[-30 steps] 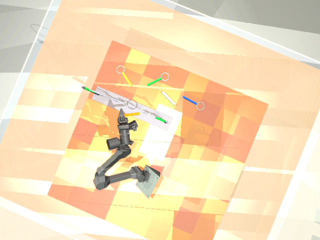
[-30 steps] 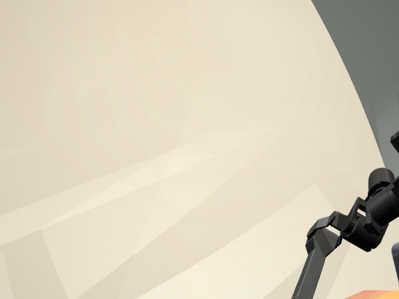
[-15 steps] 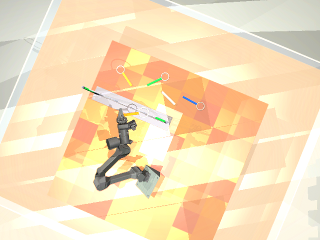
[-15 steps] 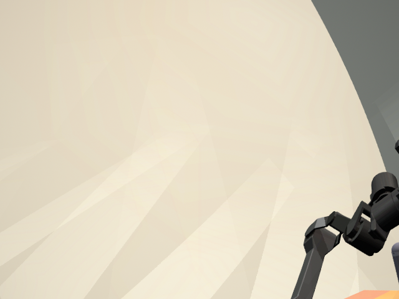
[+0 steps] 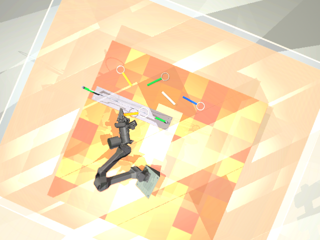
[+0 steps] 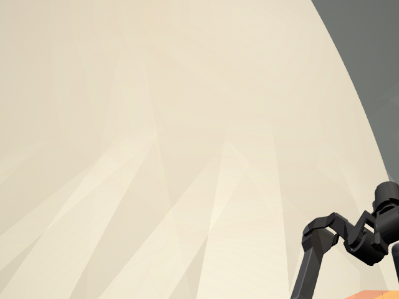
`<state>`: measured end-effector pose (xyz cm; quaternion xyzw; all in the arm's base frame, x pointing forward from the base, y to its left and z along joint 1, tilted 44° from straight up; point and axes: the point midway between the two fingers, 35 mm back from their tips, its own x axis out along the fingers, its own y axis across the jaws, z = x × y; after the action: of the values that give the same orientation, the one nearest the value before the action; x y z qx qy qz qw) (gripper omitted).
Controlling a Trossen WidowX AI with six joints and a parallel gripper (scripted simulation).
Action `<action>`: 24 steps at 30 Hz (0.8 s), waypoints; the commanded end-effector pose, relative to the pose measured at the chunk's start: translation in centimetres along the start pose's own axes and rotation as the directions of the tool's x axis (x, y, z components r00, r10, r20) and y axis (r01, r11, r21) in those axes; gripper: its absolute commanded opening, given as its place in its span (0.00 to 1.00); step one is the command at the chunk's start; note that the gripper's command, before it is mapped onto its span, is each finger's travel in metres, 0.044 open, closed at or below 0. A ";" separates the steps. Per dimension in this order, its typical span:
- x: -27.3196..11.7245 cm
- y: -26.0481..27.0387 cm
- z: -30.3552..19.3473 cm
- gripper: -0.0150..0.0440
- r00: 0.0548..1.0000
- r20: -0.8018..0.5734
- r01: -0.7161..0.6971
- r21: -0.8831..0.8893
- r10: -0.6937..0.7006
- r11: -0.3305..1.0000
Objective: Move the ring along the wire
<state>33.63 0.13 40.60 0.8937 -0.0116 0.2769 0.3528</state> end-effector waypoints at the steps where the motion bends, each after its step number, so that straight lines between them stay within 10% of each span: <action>1: -0.3 -1.5 0.1 0.00 0.999 -0.011 0.047 -0.087 -0.048 0.995; 24: -1.8 -9.5 2.9 0.00 0.958 0.085 0.274 -0.545 -0.273 0.792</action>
<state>35.17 4.86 33.48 0.7683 0.0346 0.2244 0.5985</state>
